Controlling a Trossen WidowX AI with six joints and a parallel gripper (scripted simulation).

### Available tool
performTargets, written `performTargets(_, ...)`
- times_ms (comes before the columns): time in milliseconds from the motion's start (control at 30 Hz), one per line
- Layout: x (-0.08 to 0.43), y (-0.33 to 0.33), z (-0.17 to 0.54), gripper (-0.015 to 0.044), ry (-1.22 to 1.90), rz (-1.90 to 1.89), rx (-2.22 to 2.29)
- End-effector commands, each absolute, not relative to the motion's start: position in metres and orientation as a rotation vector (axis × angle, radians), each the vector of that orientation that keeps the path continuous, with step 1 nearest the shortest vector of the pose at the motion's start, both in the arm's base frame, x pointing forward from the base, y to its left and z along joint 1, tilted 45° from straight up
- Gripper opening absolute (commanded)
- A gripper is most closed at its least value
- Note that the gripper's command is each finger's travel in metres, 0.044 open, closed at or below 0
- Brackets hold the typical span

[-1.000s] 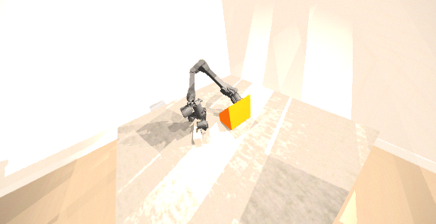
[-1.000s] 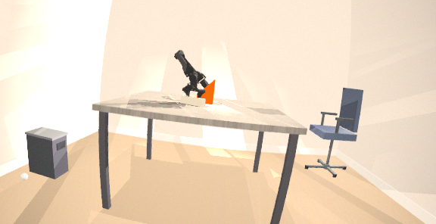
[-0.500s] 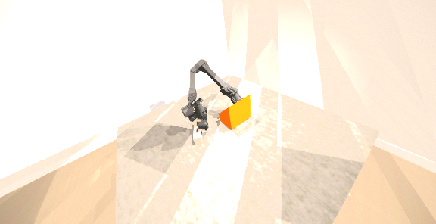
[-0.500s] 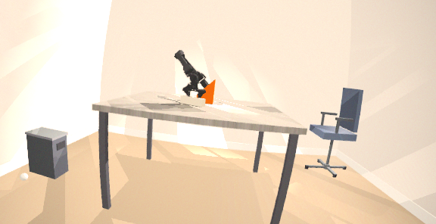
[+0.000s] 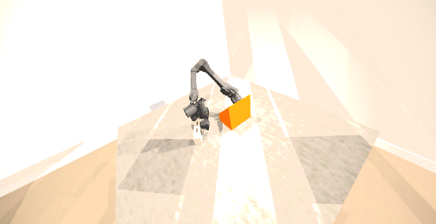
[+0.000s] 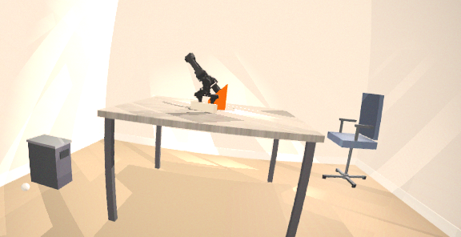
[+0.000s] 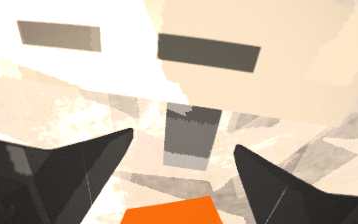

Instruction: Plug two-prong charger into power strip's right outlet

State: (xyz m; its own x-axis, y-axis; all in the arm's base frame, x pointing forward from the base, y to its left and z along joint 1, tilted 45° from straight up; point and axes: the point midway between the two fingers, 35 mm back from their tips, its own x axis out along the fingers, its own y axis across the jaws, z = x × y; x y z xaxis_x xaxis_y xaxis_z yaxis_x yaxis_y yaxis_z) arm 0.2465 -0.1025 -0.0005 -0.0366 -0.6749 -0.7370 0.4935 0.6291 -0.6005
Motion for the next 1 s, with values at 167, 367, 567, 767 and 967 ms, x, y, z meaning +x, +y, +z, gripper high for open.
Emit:
performTargets(167,0.235,-0.098,-0.006,0.044,1.304,-0.952,-0.177)
performTargets(367,0.227,-0.095,-0.009,0.044,1.304,-0.952,-0.177)
performTargets(567,0.22,-0.092,-0.012,0.044,1.305,-0.952,-0.178)
performTargets(767,0.213,-0.09,-0.015,0.044,1.305,-0.952,-0.178)
performTargets(967,0.205,-0.087,-0.017,0.044,1.305,-0.952,-0.178)
